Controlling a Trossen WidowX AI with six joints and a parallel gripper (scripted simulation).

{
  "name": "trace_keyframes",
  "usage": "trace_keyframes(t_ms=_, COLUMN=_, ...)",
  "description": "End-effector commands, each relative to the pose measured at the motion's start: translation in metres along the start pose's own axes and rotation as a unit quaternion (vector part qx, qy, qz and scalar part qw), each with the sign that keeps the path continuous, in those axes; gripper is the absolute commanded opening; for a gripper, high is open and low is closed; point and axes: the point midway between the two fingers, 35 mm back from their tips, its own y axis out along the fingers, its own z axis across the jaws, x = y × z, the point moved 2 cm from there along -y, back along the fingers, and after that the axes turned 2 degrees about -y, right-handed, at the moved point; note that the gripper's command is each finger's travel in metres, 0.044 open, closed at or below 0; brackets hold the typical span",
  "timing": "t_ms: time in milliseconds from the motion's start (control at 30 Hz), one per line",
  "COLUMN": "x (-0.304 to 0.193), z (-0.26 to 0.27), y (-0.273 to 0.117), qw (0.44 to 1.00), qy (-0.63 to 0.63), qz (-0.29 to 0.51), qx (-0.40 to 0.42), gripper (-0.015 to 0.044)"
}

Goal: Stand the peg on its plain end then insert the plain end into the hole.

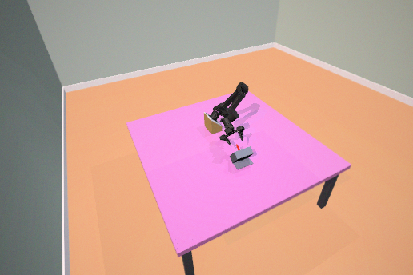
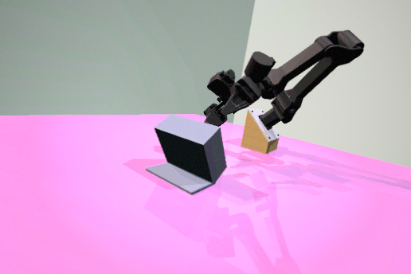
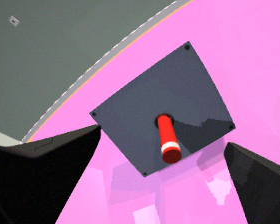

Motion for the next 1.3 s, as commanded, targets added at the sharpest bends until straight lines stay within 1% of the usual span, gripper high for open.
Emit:
trace_keyframes(t_ms=0, x=-0.001, z=-0.001, y=-0.006, qw=1.000, qy=-0.001, qz=0.002, qx=-0.001, gripper=0.0440)
trace_keyframes(t_ms=1267, x=0.005, z=0.001, y=-0.047, qw=1.000, qy=0.001, qz=0.000, qx=0.000, gripper=0.0440)
